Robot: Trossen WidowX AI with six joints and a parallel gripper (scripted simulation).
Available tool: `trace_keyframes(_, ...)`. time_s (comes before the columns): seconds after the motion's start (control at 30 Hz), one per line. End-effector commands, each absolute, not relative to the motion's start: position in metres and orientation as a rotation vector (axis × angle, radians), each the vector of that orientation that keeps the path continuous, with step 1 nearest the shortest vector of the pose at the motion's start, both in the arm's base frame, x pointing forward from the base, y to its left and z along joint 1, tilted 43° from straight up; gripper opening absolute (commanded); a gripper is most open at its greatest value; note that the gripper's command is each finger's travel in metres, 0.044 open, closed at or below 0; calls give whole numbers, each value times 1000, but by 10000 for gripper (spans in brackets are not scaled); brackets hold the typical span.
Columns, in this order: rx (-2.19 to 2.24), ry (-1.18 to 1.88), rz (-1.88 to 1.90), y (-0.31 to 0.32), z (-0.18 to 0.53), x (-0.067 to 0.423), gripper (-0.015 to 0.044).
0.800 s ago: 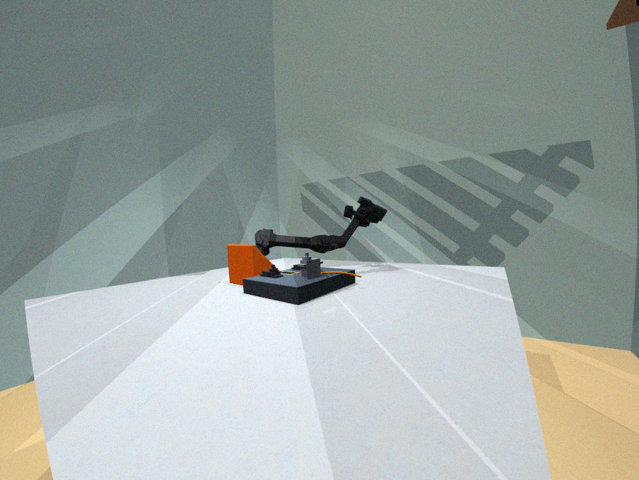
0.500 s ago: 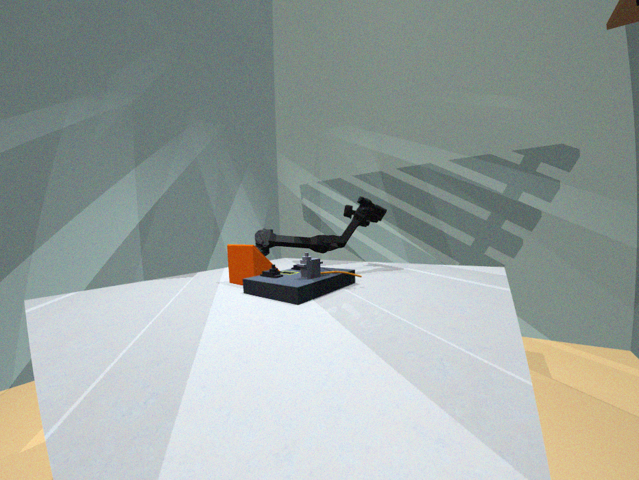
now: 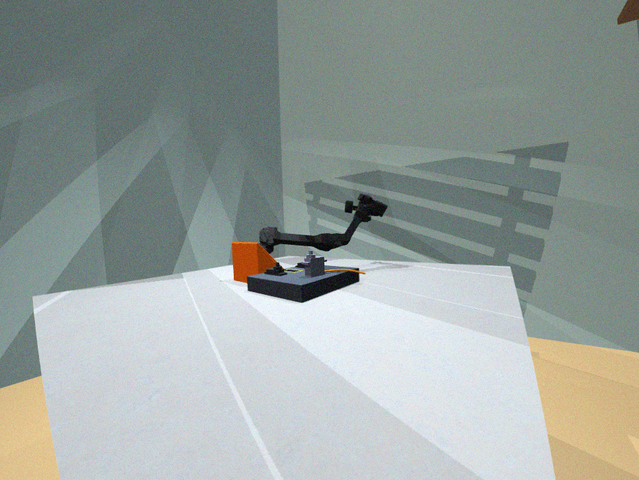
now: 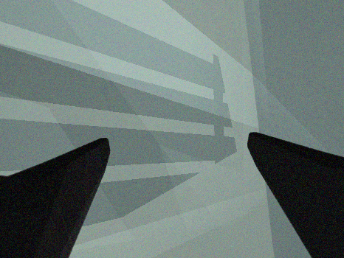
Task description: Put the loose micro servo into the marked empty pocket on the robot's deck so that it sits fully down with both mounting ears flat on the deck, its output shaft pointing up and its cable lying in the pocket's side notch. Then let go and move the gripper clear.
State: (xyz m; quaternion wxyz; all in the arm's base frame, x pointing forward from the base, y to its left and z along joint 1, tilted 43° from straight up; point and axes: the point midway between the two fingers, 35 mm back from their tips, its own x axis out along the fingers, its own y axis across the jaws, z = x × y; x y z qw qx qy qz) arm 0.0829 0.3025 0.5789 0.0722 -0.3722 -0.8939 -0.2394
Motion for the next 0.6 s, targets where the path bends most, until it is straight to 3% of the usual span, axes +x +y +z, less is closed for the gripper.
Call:
trace_keyframes(0.0, -1078, -2662, -830, 286, 591, 65, 440)
trace_keyframes(0.57, -944, -2521, -1102, 245, 620, 22, 440)
